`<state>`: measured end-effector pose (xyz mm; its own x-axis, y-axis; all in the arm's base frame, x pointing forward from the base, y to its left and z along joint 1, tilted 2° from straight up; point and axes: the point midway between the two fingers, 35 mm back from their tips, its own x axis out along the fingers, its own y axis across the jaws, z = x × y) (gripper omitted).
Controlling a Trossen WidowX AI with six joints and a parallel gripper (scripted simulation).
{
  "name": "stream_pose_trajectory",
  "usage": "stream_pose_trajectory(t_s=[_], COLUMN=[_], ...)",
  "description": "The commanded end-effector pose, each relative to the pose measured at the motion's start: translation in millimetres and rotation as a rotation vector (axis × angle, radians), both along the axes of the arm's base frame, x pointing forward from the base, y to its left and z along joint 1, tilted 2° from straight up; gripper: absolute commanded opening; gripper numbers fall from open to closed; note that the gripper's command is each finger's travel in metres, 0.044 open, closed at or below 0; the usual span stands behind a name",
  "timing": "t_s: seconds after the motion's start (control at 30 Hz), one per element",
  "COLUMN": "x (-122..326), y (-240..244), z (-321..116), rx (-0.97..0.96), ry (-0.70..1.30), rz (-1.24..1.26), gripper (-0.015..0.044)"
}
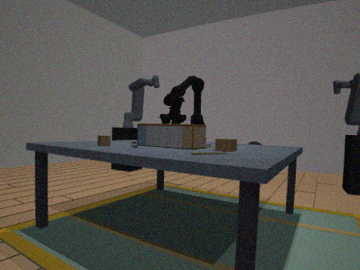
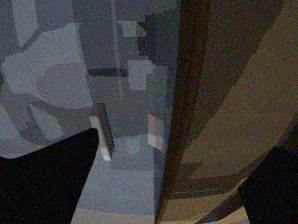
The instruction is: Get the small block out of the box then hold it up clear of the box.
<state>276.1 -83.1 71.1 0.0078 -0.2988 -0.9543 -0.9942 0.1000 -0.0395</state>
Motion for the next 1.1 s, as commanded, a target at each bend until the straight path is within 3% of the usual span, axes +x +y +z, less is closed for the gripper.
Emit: stream_pose_trajectory(t_s=[0.0,1.07], x=[-2.3,-5.5], y=[-9.9,-9.3], z=[-0.7,-0.9], rx=[-0.006,-0.006], ry=[0.003,0.003], rz=[-0.010,-0.010], gripper=[0.0400,0.0400])
